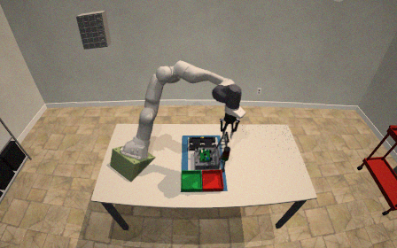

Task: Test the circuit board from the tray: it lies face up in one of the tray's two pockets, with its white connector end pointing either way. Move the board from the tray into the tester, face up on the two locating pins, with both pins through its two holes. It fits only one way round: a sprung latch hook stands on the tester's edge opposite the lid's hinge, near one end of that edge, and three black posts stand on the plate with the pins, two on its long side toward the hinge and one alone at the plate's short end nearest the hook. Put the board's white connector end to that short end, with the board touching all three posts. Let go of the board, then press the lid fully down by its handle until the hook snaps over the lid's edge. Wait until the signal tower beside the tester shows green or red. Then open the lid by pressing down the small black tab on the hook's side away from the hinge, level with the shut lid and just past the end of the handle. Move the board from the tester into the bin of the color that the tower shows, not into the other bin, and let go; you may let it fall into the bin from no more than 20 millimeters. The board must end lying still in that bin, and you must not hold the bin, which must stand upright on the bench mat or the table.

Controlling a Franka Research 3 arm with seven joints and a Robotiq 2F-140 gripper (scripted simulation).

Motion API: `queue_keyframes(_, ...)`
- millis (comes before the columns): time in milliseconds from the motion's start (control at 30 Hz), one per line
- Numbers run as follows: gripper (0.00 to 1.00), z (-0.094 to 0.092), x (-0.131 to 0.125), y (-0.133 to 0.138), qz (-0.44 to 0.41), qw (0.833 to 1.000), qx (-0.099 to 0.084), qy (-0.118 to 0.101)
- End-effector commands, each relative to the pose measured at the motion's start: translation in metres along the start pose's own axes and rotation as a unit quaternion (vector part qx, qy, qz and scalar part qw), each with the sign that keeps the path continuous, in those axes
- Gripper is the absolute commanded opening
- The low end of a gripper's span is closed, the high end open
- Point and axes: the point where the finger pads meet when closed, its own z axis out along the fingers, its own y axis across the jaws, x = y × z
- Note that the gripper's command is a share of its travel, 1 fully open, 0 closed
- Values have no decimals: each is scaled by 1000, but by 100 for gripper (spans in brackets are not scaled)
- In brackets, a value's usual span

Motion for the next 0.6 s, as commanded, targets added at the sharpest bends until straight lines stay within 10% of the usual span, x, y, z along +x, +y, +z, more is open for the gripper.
queue_keyframes(0, 30, 2, -1, -2, 0, 1000, 2, 0)
queue_keyframes(433, 30, 2, -1, -2, 0, 1000, 2, 0)
queue_keyframes(467, 0, 2, -1, -2, 0, 1000, 2, 0)
queue_keyframes(567, 0, 2, -1, -2, 0, 1000, 2, 0)
